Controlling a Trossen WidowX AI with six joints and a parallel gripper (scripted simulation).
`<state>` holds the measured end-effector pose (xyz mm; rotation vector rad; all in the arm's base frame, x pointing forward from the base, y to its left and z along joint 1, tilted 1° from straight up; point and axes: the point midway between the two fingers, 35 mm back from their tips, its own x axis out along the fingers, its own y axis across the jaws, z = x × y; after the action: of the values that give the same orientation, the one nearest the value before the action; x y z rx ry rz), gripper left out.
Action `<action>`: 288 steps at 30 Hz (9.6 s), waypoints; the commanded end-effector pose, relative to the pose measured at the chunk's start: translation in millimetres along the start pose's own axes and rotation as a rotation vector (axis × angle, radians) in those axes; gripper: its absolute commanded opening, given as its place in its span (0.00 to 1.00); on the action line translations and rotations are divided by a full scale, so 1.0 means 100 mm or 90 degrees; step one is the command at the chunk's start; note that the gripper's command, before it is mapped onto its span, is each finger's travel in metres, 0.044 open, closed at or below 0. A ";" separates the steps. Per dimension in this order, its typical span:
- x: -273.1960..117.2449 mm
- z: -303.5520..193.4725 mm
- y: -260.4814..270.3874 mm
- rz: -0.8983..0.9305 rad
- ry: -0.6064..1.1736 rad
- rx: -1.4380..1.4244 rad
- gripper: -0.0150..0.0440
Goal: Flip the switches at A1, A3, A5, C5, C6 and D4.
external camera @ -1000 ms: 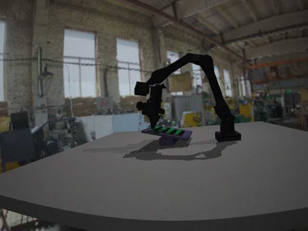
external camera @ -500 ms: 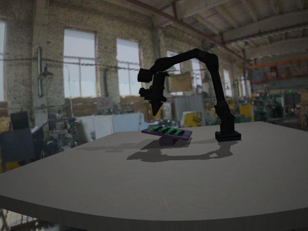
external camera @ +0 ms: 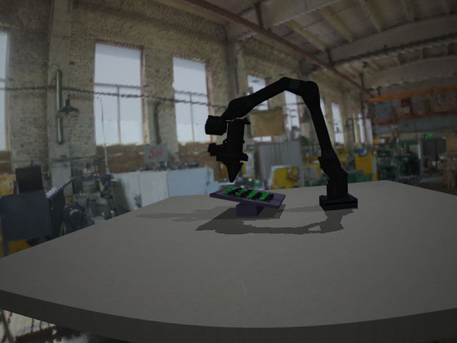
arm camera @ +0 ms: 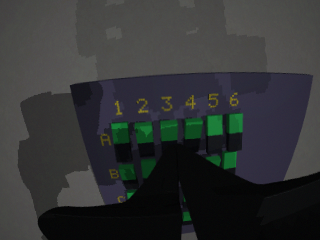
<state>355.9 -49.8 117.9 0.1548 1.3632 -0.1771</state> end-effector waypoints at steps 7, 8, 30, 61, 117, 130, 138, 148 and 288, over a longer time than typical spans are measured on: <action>0.12 0.02 0.00 0.002 -0.006 -0.004 0.25; 0.14 0.02 0.00 0.002 -0.006 -0.004 0.25; 0.23 0.02 0.00 0.002 -0.006 -0.004 0.25; 0.26 0.02 0.00 0.002 -0.006 -0.004 0.25; 0.12 -0.19 -0.40 0.000 -0.037 -0.004 0.25; 0.24 -0.18 -0.40 0.000 -0.038 -0.004 0.25; 0.24 -0.18 -0.40 0.000 -0.038 -0.004 0.25; 0.24 -0.18 -0.40 0.000 -0.038 -0.004 0.25; 0.31 -0.78 -0.41 0.000 -0.001 -0.004 0.25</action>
<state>278.1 -74.2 72.8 0.1499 1.3632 -0.1745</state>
